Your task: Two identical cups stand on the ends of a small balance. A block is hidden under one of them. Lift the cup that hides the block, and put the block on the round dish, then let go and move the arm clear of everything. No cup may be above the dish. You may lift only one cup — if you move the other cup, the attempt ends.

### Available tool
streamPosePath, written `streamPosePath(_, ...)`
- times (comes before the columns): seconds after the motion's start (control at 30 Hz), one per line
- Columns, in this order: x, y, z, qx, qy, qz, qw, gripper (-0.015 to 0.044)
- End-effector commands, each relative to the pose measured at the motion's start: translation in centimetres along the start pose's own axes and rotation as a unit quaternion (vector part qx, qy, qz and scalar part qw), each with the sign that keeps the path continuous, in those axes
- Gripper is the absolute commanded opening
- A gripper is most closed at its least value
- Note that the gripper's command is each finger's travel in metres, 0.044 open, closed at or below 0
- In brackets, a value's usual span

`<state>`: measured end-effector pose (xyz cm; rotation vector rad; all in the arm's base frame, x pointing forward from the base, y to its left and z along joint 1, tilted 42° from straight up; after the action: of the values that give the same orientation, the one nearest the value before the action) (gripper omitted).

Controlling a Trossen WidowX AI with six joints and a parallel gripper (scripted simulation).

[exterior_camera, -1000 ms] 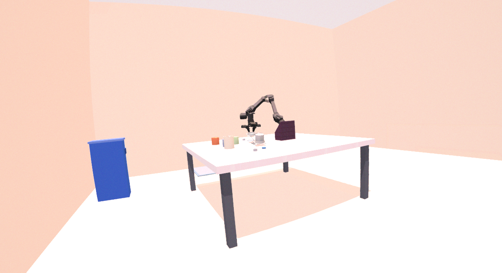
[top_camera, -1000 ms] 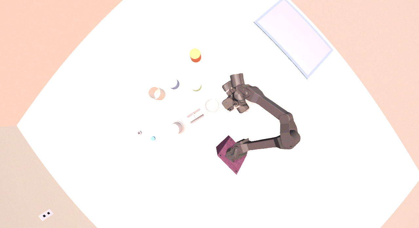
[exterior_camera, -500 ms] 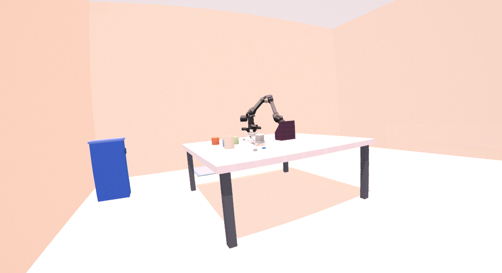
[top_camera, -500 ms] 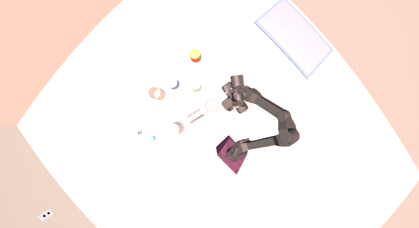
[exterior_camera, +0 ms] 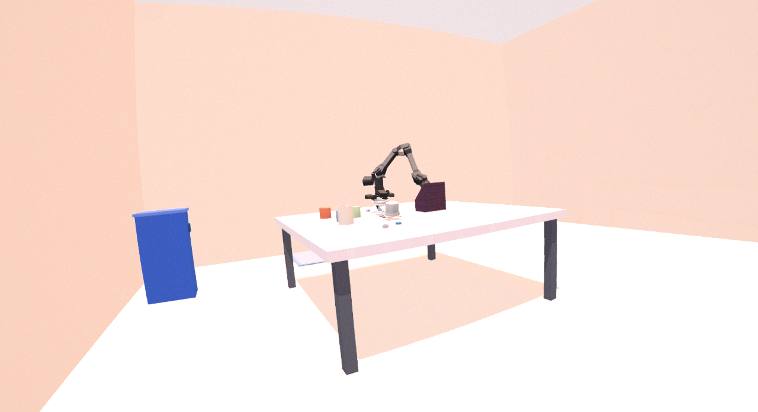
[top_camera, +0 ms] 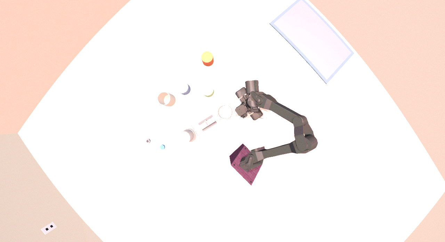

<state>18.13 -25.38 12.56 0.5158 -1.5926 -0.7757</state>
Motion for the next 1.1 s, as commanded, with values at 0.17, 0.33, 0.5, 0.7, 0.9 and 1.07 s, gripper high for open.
streamPosePath(0.17, 0.0, 0.0, 0.0, 0.000, -0.001, 0.001, 1.000, 0.0289)
streamPosePath(0.33, 0.0, 0.1, -0.1, 0.002, -0.003, 0.000, 1.000, 0.0420)
streamPosePath(0.5, -0.3, 1.5, -1.0, 0.013, -0.027, -0.012, 0.999, 0.0440)
streamPosePath(0.7, -0.3, 4.9, -0.1, -0.002, -0.001, -0.007, 1.000, 0.0440)
streamPosePath(0.9, -0.2, 5.7, 0.0, -0.004, 0.004, -0.006, 1.000, 0.0440)
streamPosePath(1.07, -0.2, 9.4, 0.1, -0.001, 0.004, -0.008, 1.000, 0.0440)
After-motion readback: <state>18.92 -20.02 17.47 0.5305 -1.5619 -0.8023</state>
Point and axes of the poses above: the point midway between the two fingers, 35 mm back from their tips, its own y axis back along the fingers, its own z axis across the jaws, x = y × z, the point moved 2 cm from there along y, back along the fingers, and after that the axes turned 7 degrees about y, right-handed, at the moved point
